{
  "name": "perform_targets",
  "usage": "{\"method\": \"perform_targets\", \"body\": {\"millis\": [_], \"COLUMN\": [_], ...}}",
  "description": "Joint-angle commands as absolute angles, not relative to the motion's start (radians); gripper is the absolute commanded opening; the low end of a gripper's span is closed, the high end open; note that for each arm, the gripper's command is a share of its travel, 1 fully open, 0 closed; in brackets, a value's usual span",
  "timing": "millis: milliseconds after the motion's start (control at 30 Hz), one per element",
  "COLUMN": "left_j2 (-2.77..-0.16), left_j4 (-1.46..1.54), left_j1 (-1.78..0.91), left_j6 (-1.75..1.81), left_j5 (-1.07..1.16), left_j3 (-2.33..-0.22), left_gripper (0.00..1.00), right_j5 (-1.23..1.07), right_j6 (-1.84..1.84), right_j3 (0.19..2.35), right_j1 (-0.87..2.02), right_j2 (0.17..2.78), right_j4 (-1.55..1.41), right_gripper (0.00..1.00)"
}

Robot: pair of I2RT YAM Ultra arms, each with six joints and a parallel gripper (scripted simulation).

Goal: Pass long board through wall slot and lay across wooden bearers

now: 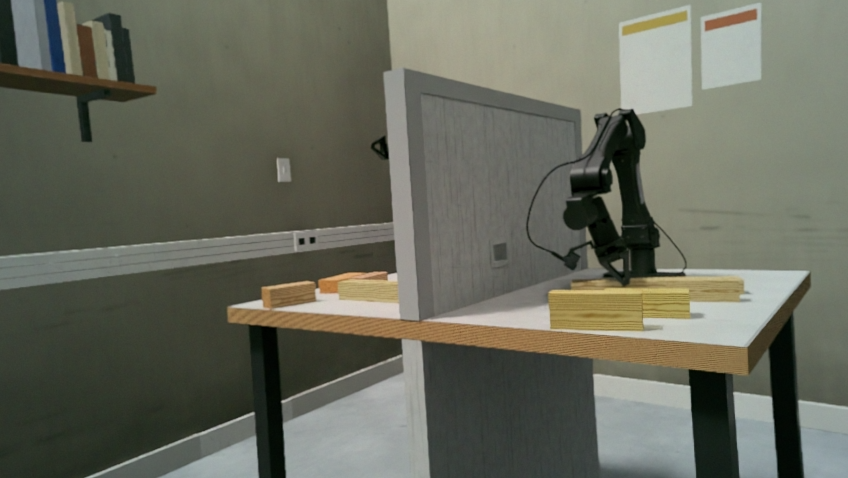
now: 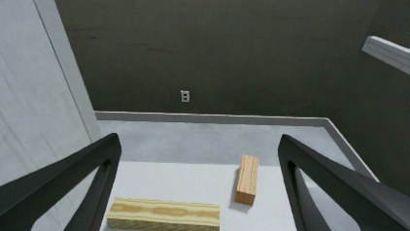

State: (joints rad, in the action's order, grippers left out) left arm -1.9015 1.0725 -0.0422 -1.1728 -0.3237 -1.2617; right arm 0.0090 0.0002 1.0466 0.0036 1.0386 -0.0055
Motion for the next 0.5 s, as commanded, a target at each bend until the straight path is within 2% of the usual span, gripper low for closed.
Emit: {"method": "perform_targets", "body": {"millis": [0,300,433,467], "left_j2": [-1.902,-1.927,-1.895,-1.908], "left_j4": [1.023,0.960,0.977,0.977], "left_j1": [-0.028,-0.013,-0.033,-0.033], "left_j6": [-1.191,-1.207,-1.203,-1.203], "left_j5": [-0.331,-0.335,-0.329,-0.329], "left_j3": [-1.227,-1.184,-1.237,-1.237], "left_gripper": [0.73,0.73,0.73,0.00], "right_j5": [0.014,0.014,0.014,0.014], "right_j6": [-0.001,-0.001,-0.001,-0.001], "right_j3": [1.077,1.077,1.077,1.077], "right_j1": [-0.008,-0.008,-0.008,-0.008], "right_j2": [1.012,1.012,1.012,1.012], "right_j4": [-0.022,-0.022,-0.022,-0.022], "right_gripper": [1.00,1.00,1.00,1.00]}}
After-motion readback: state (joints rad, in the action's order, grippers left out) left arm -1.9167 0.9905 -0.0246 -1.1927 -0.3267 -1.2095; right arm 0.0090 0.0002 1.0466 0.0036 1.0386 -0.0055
